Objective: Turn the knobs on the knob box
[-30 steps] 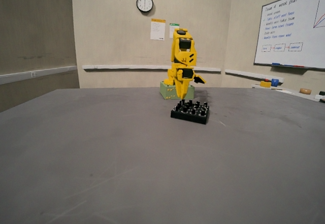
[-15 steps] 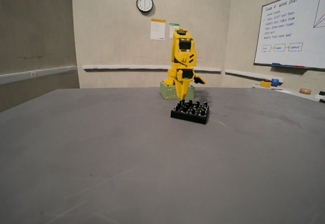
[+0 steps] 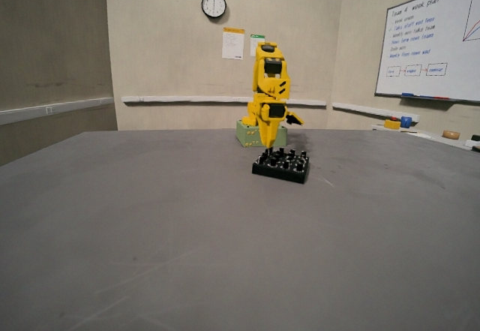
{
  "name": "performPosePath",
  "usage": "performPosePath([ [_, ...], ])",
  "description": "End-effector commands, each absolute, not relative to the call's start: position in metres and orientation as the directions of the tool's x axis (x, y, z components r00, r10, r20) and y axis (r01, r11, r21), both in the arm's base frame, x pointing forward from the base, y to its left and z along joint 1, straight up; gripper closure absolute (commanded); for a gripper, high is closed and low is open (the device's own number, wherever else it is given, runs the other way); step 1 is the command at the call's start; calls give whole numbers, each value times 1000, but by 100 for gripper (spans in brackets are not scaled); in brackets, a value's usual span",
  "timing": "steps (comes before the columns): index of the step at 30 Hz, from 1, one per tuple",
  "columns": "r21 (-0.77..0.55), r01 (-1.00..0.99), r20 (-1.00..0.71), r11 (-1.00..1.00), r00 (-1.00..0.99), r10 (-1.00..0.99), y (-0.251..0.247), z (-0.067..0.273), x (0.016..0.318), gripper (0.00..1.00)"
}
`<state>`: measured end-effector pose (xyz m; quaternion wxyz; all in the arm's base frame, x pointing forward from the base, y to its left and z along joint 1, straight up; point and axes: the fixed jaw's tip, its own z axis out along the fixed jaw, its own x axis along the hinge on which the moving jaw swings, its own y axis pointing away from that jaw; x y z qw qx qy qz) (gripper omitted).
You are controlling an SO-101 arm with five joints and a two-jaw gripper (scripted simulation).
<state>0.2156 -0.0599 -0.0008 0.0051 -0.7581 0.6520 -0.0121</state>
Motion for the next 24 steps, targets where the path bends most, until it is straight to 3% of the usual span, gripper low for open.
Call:
performPosePath([
  [1,-2,-989,1,-147,147,-989,-61,-9,210,90],
  [24,-2,-989,1,-147,147,-989,-62,-12,206,90],
])
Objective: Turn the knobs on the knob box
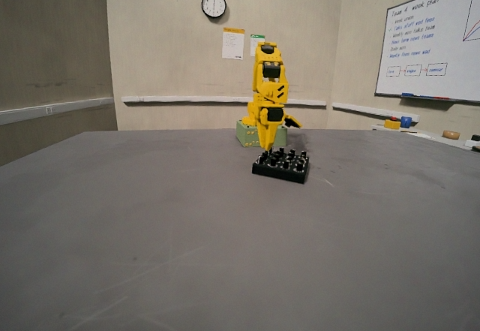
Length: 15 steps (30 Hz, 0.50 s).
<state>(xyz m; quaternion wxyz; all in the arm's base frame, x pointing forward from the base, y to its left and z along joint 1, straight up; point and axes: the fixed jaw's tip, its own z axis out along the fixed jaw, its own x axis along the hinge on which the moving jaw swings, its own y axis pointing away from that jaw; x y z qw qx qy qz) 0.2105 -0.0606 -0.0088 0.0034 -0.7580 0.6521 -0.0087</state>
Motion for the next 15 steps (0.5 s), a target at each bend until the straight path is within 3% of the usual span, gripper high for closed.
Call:
performPosePath([
  [1,-2,-989,1,-147,147,-989,-62,-12,206,90],
  [15,-2,-989,1,-147,147,-989,-62,-9,208,90],
])
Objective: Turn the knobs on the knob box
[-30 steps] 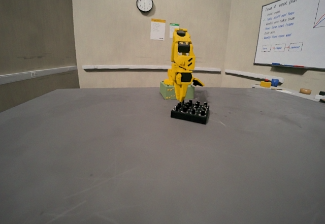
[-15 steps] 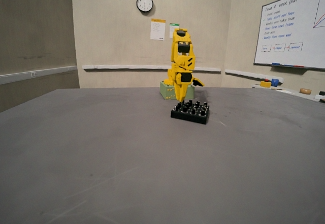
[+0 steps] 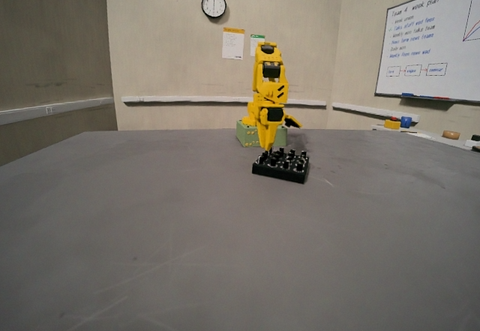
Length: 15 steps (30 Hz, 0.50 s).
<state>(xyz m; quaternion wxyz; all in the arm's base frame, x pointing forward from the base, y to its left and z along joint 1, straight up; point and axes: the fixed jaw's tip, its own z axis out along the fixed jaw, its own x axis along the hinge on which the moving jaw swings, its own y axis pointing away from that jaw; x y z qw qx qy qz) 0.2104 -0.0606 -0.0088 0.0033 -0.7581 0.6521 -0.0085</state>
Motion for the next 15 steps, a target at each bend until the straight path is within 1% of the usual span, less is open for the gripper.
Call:
performPosePath([
  [1,-2,-989,1,-147,147,-989,-62,-9,208,90],
  [15,-2,-989,1,-147,147,-989,-63,-7,210,90],
])
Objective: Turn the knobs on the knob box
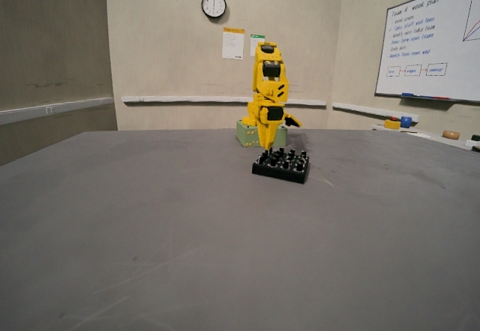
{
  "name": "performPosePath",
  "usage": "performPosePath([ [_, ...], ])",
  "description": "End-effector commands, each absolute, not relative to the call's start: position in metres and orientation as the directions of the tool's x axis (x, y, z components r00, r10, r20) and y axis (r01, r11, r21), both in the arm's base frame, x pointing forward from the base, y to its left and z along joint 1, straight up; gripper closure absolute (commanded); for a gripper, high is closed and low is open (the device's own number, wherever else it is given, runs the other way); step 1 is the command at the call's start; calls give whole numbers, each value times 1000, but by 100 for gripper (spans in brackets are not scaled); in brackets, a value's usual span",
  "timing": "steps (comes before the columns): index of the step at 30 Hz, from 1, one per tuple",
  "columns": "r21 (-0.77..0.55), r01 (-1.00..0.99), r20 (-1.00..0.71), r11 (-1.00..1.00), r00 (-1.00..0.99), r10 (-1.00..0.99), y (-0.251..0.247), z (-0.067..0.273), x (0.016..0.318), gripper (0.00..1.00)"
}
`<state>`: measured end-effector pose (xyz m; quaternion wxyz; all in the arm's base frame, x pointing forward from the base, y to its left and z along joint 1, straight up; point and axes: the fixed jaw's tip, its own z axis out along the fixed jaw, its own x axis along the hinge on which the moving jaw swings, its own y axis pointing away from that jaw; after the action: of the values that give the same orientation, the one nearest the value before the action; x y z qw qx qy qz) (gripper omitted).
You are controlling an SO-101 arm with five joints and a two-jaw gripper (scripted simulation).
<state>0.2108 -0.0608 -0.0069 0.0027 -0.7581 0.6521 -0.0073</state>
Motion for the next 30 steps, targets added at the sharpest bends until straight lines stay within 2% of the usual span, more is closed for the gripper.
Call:
performPosePath([
  [1,-2,-989,1,-147,147,-989,-63,-7,210,90],
  [14,-2,-989,1,-147,147,-989,-63,-7,210,90],
  [30,-2,-989,1,-147,147,-989,-63,-24,211,90],
])
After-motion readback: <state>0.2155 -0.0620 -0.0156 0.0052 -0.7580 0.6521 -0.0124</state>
